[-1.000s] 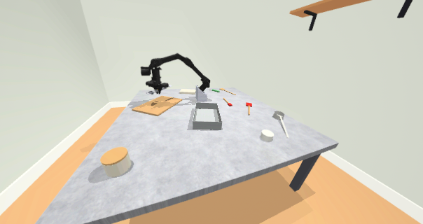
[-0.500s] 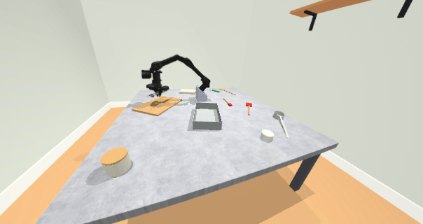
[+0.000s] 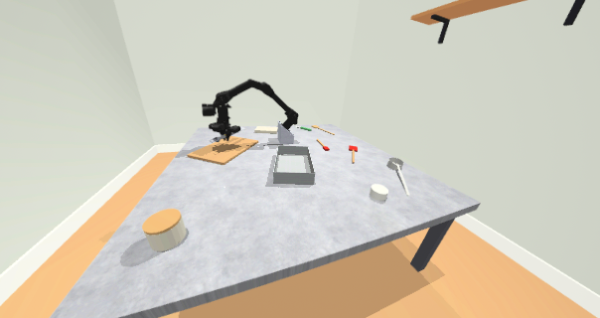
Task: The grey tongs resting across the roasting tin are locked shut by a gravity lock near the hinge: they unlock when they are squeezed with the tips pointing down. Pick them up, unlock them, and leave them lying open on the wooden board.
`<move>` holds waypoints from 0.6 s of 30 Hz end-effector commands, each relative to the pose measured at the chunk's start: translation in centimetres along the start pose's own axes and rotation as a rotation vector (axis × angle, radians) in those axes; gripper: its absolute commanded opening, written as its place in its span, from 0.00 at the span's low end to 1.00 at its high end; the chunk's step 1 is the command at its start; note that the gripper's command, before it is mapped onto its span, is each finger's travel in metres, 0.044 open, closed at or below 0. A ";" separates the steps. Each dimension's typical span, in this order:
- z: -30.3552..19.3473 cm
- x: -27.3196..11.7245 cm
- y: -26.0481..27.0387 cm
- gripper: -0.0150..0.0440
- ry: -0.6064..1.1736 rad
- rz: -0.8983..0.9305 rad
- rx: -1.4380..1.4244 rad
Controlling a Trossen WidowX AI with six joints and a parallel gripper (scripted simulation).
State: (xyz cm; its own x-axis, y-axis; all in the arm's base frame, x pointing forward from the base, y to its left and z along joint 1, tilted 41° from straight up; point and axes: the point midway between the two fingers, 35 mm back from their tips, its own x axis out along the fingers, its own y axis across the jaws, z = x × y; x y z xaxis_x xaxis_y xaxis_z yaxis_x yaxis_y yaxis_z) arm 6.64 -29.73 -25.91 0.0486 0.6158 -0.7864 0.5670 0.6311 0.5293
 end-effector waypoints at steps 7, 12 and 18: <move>-0.1 0.9 0.2 0.00 -0.001 0.003 0.006; -0.1 0.8 0.1 0.22 0.002 0.002 0.001; -0.1 0.8 0.1 0.49 0.002 0.002 0.001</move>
State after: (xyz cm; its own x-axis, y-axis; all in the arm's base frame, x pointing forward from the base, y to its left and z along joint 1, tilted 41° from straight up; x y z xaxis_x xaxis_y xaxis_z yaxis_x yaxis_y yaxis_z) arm 6.64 -29.07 -26.42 0.0481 0.6181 -0.7846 0.5675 0.6295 0.5307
